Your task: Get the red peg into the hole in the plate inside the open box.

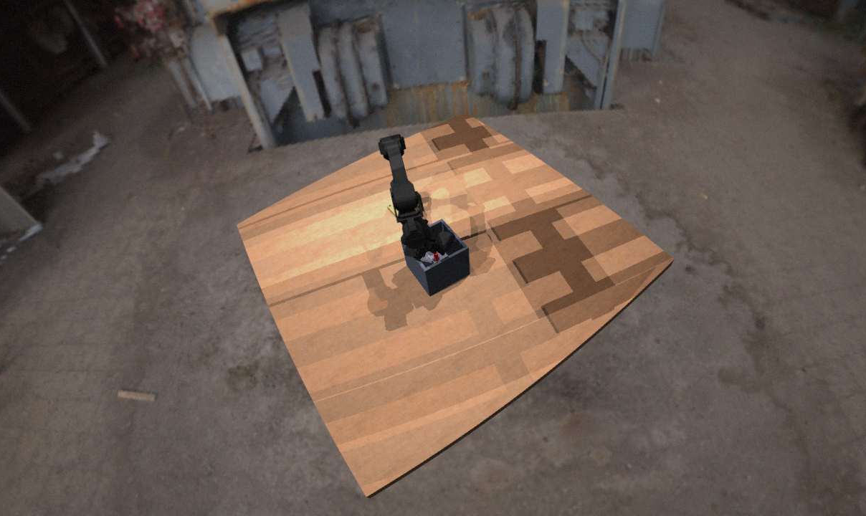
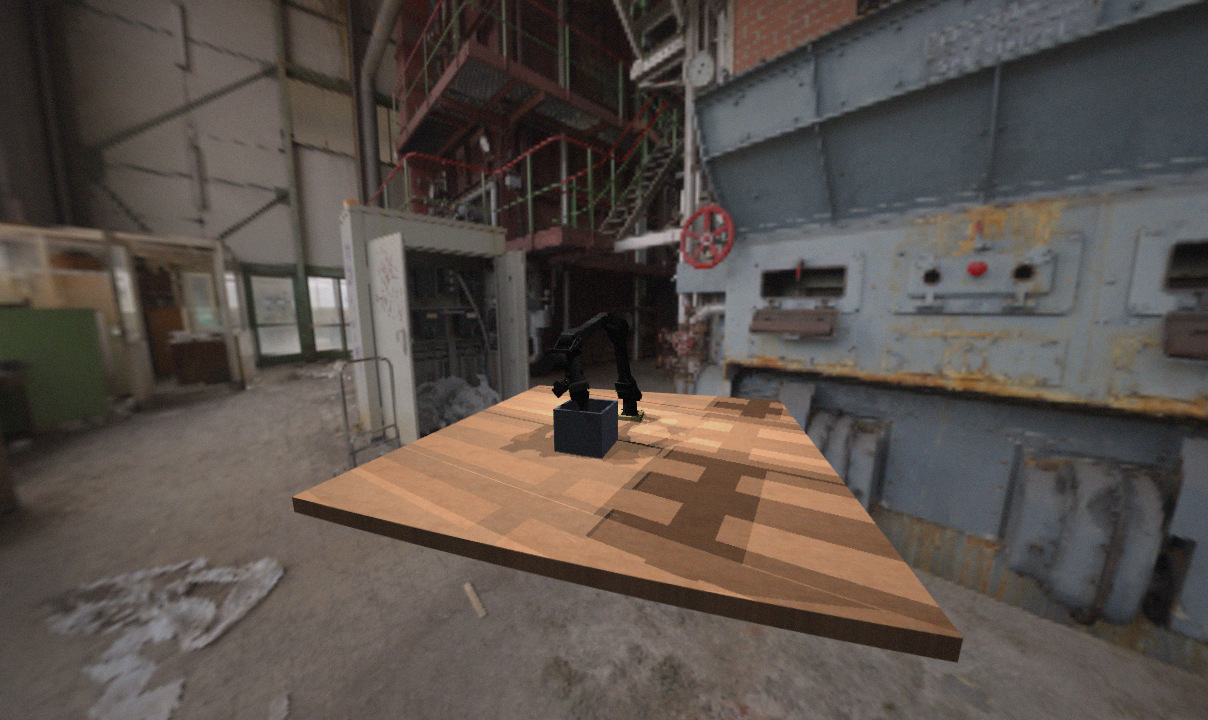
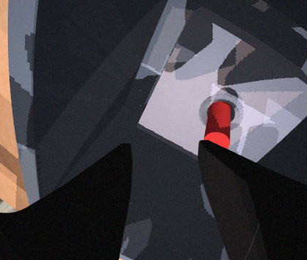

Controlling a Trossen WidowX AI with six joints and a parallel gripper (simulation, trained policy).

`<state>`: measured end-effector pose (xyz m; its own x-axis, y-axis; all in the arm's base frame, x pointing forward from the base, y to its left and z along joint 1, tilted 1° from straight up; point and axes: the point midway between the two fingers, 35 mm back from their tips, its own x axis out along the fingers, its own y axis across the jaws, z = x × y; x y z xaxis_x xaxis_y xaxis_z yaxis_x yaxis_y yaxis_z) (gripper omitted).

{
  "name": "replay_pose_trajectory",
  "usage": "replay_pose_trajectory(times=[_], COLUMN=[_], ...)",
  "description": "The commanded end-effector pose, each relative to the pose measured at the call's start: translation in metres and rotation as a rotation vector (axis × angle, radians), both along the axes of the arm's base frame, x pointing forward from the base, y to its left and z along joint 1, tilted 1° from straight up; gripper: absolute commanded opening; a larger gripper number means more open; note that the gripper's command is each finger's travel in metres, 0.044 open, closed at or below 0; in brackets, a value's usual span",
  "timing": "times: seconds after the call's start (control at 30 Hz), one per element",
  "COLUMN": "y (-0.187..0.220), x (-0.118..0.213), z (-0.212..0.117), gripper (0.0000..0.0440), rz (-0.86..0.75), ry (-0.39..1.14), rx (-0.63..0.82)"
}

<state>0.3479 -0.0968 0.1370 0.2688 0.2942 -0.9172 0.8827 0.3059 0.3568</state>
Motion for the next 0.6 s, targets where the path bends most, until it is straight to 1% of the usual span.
replay_pose_trajectory(times=[0.0,0.27,0.57], y=[-0.002,-0.007,-0.013], x=[0.004,0.014,0.024], z=[0.006,0.018,0.025], gripper=[0.0151,0.0149,0.0147], rz=[0.008,0.033,0.07], ry=[-0.028,-0.095,-0.156], rx=[0.019,0.05,0.073])
